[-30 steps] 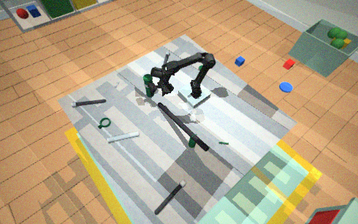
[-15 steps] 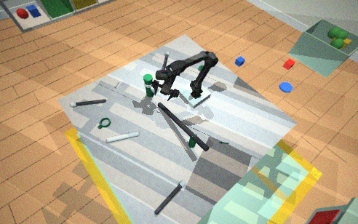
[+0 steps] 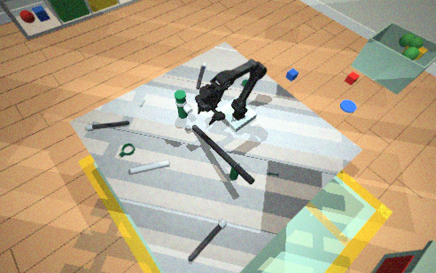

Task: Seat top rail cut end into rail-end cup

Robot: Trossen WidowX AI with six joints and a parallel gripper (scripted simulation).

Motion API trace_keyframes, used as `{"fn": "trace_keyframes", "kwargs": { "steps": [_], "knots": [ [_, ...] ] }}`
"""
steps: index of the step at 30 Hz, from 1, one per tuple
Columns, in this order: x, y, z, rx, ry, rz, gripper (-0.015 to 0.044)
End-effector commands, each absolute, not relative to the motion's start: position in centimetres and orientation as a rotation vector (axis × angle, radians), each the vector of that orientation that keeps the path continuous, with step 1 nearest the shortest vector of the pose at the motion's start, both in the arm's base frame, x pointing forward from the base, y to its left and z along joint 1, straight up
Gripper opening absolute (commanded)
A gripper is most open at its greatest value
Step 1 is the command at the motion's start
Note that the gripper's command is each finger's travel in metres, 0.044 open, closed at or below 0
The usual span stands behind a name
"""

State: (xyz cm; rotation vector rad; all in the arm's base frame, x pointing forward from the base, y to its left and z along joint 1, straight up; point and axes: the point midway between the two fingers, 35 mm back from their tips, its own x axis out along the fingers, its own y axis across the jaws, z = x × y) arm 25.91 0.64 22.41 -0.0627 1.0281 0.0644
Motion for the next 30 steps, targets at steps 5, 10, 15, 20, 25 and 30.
{"fn": "trace_keyframes", "kwargs": {
  "steps": [5,10,15,20,25,30],
  "knots": [
    [25.8,0.8,22.5,0.027,1.043,0.005,0.0440],
    [26.5,0.8,20.3,0.347,1.148,-0.210,0.0440],
    [27.2,0.8,17.4,0.733,1.231,-0.554,0.0440],
    [27.5,0.8,14.5,1.075,1.231,-0.965,0.0440],
    [27.5,0.8,13.1,1.221,1.192,-1.186,0.0440],
    [27.5,0.8,13.1,1.221,1.192,-1.186,0.0440]
  ]
}}
